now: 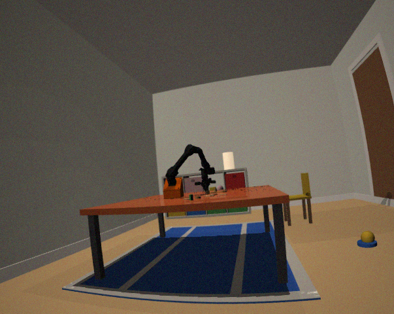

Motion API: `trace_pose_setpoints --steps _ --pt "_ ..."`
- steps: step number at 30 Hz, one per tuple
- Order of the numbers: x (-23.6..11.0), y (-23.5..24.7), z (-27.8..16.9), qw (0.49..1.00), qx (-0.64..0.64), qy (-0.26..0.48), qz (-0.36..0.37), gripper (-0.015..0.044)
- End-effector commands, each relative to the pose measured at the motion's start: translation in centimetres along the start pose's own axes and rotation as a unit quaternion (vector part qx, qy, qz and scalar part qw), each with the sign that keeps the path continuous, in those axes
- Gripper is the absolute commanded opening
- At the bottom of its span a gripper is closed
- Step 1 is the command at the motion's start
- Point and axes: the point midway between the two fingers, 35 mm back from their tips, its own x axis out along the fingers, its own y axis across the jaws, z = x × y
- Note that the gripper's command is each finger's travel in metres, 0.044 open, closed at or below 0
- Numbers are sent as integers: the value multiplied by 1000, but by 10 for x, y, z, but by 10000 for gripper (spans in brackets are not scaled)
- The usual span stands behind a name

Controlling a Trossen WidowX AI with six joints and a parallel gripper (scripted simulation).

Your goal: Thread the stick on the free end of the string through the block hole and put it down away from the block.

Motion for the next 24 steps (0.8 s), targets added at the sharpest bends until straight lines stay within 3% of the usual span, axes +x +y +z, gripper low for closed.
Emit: trace_pose_setpoints --steps 1,10,15,18,24 --pt "2 -2 6 1000 -2 -2 -3 0" --pt "2 -2 16 1000 -1 -2 -3 0" --pt "0 0 13 1000 0 0 0 121" --pt "-3 0 13 1000 0 0 0 121" --pt "-78 1 10 1000 0 1 0 121"
